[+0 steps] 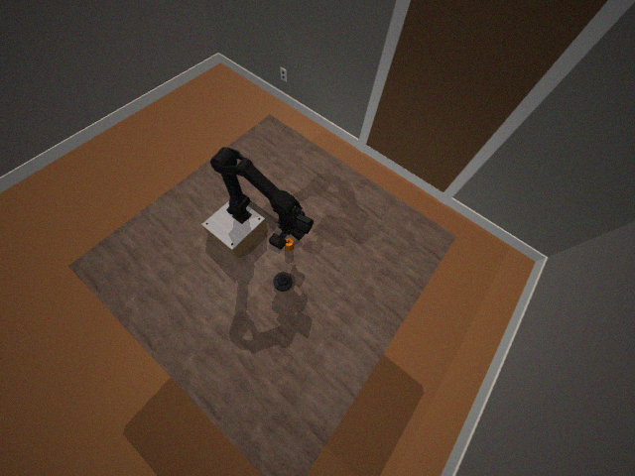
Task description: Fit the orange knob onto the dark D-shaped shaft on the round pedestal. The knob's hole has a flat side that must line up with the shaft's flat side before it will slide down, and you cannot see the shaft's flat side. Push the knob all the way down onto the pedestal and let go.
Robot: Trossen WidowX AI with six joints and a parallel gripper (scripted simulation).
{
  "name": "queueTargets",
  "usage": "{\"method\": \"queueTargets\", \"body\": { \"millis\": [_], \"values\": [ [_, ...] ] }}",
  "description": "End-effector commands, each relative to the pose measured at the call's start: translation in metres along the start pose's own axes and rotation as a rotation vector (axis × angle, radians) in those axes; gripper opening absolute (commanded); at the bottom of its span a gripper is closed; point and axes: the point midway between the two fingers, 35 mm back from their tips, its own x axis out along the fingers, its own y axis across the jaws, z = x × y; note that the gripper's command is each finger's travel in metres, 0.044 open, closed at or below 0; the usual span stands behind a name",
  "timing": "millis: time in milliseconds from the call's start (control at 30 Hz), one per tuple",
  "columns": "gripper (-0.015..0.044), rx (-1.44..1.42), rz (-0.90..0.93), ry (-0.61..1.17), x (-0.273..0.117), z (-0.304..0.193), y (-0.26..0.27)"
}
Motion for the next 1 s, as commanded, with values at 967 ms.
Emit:
{"method": "queueTargets", "body": {
  "millis": [967],
  "values": [
    [0.044, 0.245, -0.003, -0.001, 0.059, 0.001, -0.001]
  ]
}}
